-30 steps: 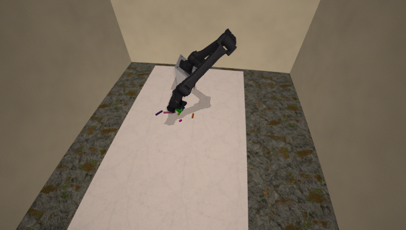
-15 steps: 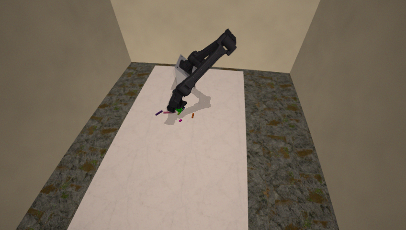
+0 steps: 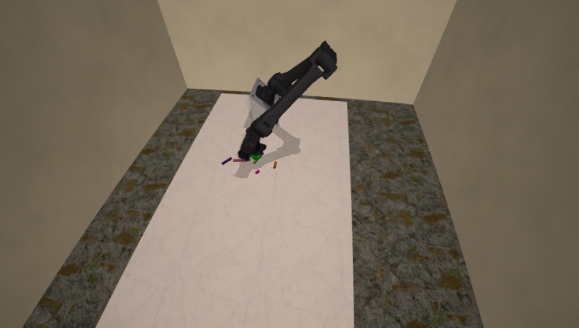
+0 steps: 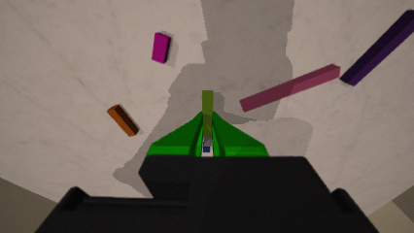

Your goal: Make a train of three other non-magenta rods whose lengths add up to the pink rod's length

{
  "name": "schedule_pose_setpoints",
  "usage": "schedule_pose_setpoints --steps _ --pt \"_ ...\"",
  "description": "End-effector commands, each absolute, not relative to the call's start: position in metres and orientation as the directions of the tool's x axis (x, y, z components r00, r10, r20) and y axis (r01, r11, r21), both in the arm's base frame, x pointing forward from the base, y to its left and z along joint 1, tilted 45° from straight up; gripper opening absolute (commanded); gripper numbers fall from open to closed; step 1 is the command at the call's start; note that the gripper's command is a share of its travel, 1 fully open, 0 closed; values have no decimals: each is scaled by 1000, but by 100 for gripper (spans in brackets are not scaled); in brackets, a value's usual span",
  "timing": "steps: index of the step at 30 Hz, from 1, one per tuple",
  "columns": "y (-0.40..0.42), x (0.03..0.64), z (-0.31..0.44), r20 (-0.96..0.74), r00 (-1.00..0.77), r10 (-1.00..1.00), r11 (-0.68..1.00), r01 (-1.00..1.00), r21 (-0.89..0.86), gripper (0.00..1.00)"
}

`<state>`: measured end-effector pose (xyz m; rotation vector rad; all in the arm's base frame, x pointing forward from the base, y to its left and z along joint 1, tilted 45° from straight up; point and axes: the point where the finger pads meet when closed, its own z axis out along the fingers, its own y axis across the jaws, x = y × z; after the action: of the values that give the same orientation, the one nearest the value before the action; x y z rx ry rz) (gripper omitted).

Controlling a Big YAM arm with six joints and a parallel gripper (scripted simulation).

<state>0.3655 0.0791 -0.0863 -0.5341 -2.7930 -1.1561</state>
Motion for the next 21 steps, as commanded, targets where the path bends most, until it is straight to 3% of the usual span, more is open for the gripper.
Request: schedule_pose_setpoints --steps 1,21 --pt "72 365 -88 203 -928 313 644 364 673 4" --pt "71 376 -85 190 -932 310 647 353 676 4"
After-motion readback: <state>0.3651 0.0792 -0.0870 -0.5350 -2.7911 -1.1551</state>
